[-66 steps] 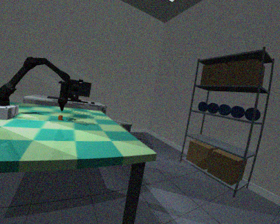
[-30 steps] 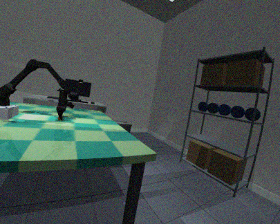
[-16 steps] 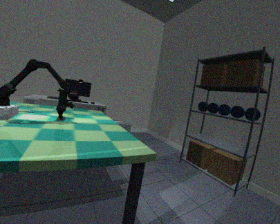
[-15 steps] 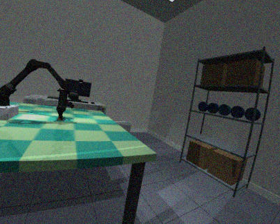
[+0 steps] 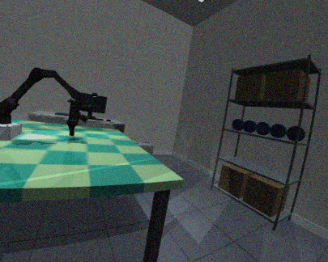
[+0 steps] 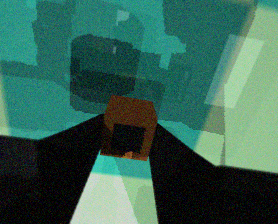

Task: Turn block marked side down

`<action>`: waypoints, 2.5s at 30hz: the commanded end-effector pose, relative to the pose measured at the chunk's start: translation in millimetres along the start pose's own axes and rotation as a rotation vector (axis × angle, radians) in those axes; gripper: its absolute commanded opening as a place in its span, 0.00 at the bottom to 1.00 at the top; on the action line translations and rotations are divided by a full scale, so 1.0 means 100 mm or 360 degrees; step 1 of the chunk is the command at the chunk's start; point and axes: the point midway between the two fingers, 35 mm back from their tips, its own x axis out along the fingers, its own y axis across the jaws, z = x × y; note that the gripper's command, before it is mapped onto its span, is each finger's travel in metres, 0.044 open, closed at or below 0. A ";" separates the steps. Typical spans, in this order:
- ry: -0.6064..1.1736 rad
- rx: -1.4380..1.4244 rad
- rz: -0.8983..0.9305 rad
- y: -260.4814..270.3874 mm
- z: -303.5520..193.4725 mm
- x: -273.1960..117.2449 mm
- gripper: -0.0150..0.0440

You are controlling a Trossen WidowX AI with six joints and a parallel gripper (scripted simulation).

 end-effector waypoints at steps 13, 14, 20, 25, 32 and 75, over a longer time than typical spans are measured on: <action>-0.0298 0.0000 0.0004 0.00 0.03 0.08 0.25; -0.0321 0.0000 0.0004 0.00 0.03 0.09 0.25; -0.0459 0.0001 0.0004 -0.01 0.02 0.10 0.25; -0.0573 0.0000 0.0004 0.00 0.00 0.11 0.25; -0.0734 -0.0001 0.0004 0.00 -0.03 0.10 0.25; -0.1637 -0.0001 0.0005 0.00 -0.09 0.39 0.25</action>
